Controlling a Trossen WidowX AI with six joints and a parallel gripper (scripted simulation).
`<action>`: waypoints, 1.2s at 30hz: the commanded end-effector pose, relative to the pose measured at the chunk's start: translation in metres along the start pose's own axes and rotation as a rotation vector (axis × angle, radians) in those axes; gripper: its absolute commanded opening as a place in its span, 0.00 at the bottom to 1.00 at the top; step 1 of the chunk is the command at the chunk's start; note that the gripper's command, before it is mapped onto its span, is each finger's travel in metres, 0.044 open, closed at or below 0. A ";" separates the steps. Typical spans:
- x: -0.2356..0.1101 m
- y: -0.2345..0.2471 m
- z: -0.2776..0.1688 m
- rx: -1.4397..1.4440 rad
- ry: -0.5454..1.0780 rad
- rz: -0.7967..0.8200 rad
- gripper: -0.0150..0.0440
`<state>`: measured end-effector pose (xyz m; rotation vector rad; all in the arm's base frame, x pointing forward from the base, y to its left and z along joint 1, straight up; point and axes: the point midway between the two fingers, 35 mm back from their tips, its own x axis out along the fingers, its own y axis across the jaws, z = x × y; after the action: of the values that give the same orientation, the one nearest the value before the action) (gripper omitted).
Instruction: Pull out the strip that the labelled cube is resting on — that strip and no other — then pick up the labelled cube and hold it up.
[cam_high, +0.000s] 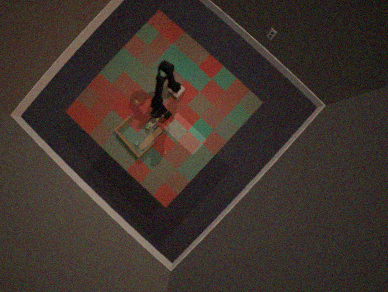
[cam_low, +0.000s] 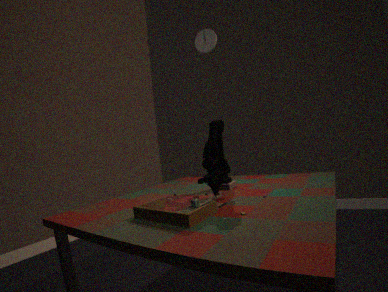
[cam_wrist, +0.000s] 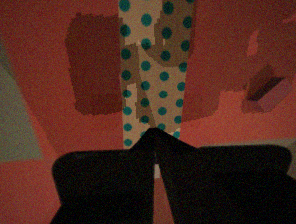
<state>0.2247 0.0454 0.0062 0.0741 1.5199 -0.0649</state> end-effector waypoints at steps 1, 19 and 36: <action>0.005 -0.001 -0.009 0.000 0.028 -0.003 0.25; 0.005 -0.001 -0.009 0.000 0.028 -0.003 0.25; -0.040 0.001 0.001 0.000 0.025 -0.003 0.25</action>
<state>0.2190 0.0446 0.0204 0.0666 1.5565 -0.0719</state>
